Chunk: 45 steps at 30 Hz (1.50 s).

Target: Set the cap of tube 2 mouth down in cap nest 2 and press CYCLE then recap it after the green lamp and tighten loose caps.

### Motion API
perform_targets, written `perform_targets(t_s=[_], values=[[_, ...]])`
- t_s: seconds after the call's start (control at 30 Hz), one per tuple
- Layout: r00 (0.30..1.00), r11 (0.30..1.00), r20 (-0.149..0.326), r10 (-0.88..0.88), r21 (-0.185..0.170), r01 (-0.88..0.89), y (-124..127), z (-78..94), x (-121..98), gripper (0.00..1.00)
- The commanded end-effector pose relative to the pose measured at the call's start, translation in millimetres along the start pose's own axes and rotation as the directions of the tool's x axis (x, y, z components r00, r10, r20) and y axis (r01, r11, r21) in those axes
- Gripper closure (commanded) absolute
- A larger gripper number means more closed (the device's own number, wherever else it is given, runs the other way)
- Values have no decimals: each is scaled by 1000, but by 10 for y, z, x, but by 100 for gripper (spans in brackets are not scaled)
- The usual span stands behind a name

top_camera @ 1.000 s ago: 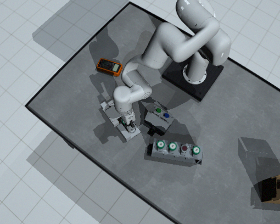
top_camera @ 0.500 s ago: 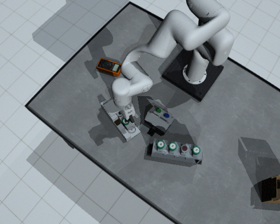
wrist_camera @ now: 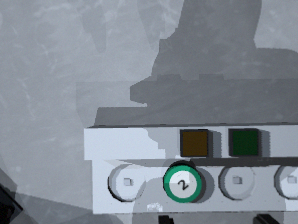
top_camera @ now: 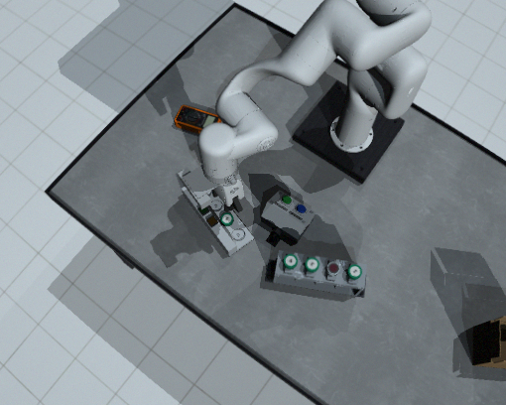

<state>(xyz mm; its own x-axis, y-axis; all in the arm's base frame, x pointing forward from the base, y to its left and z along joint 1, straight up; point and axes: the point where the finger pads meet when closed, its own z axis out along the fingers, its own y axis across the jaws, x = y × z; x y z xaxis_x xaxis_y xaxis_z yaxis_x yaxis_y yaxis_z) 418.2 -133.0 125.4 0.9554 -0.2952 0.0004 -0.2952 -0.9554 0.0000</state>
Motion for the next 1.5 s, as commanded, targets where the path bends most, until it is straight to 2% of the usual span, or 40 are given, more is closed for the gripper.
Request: perform_targets(t_s=[0.0,0.1,0.13,0.23,0.37,0.57,0.63,0.7,0.8,0.97,1.13,1.2,1.37,1.47], values=[[1000,1000,-4,0,-2,0,0,-142,14,54],[1000,1000,-4,0,-2,0,0,-142,14,54],[997,997,-5,83,-1,-83,-44,-119,-54,100],[956,956,-4,293,0,-293,-168,-55,-243,100],[898,898,-4,440,1,-440,-252,-12,-371,100],[747,747,-3,664,1,-664,-396,62,-589,100],[747,747,-3,664,1,-664,-396,62,-589,100],[623,623,-2,782,2,-782,-484,107,-724,100],[529,529,-2,849,2,-849,-548,140,-821,100],[327,327,-2,945,3,-945,-690,213,-1037,100],[321,321,-1,947,3,-947,-858,299,-1294,100],[321,321,-1,947,3,-947,-858,299,-1294,100],[321,321,-1,947,3,-947,-1067,406,-1612,100],[321,321,-1,947,3,-947,-1079,412,-1629,100]])
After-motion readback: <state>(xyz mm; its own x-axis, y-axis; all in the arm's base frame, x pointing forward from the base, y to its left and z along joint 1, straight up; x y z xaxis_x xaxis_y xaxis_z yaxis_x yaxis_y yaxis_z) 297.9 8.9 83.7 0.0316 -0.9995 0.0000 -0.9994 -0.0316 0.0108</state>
